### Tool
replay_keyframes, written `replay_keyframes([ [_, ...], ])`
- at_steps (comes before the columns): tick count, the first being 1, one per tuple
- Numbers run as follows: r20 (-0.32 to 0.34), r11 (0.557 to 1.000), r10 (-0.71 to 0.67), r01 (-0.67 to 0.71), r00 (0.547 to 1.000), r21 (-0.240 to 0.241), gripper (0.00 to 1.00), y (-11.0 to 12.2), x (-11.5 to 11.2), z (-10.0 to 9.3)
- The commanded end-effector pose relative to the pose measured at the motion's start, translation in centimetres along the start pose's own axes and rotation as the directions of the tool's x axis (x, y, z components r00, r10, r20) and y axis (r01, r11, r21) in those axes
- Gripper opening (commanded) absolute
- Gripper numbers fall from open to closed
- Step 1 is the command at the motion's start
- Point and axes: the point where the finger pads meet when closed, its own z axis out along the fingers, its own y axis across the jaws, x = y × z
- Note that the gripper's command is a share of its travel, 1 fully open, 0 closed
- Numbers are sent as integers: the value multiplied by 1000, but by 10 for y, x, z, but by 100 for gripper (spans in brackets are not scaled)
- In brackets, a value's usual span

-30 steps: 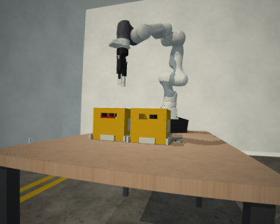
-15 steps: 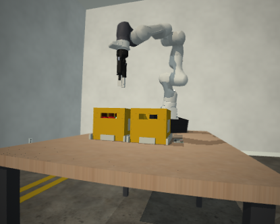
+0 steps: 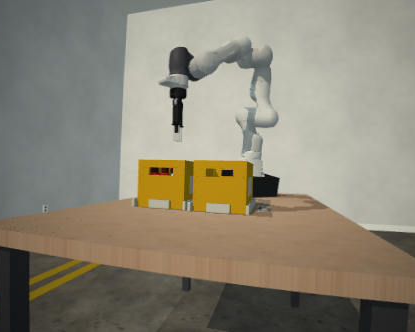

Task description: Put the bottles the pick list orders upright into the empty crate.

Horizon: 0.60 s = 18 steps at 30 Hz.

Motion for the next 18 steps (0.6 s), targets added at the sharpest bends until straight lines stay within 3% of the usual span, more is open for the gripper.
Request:
replay_keyframes([
  [1,-10,989,-145,145,989,15,38,5,10,8],
  [12,-8,960,-279,279,960,-3,38,34,25,44],
  [18,-8,943,-334,334,943,-4,38,34,25,44],
])
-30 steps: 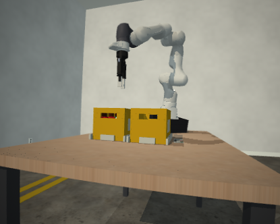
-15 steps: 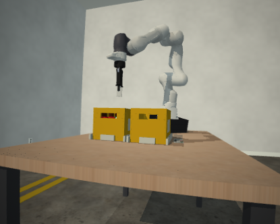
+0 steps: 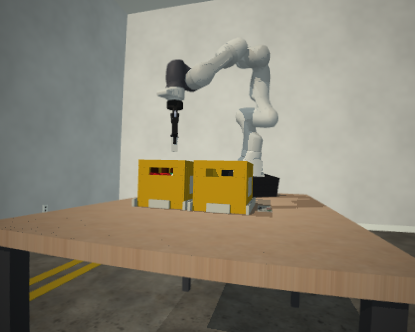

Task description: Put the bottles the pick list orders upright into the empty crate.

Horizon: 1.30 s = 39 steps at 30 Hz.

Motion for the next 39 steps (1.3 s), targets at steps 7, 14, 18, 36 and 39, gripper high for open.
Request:
replay_keyframes([
  [7,-26,972,-233,233,972,31,38,-1,5,-1],
  [14,-38,945,-324,325,945,42,38,-1,5,-1],
  [18,-41,935,-349,351,936,46,38,-1,5,-1],
  [36,-43,927,-371,373,928,48,38,-1,5,-1],
  [39,-43,927,-371,373,928,48,38,-1,5,1],
])
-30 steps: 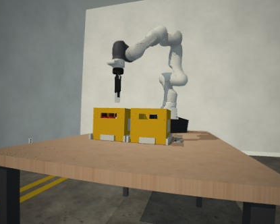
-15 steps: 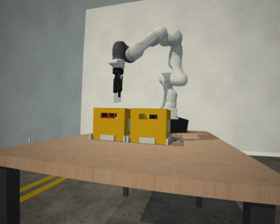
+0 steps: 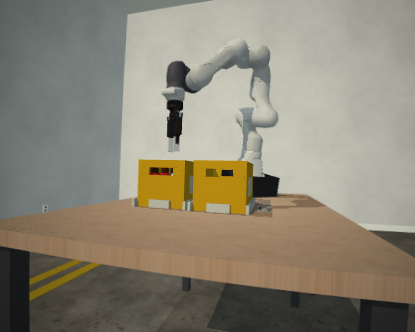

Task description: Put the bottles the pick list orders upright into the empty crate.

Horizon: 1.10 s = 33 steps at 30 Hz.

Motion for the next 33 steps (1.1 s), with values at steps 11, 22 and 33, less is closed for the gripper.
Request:
replay_keyframes([
  [11,-3,1000,-18,18,1000,2,38,2,0,16],
  [22,-3,1000,-18,18,1000,2,38,2,1,28],
  [33,-3,1000,-18,18,1000,2,38,2,1,40],
])
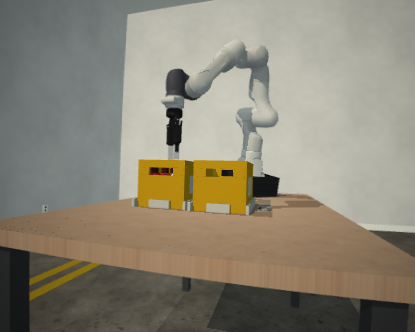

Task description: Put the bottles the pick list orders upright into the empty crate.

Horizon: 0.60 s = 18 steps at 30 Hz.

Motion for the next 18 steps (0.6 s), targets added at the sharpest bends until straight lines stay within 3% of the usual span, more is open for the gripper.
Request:
replay_keyframes([
  [1,-6,1000,-12,12,1000,1,38,-1,1,5],
  [18,-6,1000,-12,12,1000,1,38,-1,1,25],
])
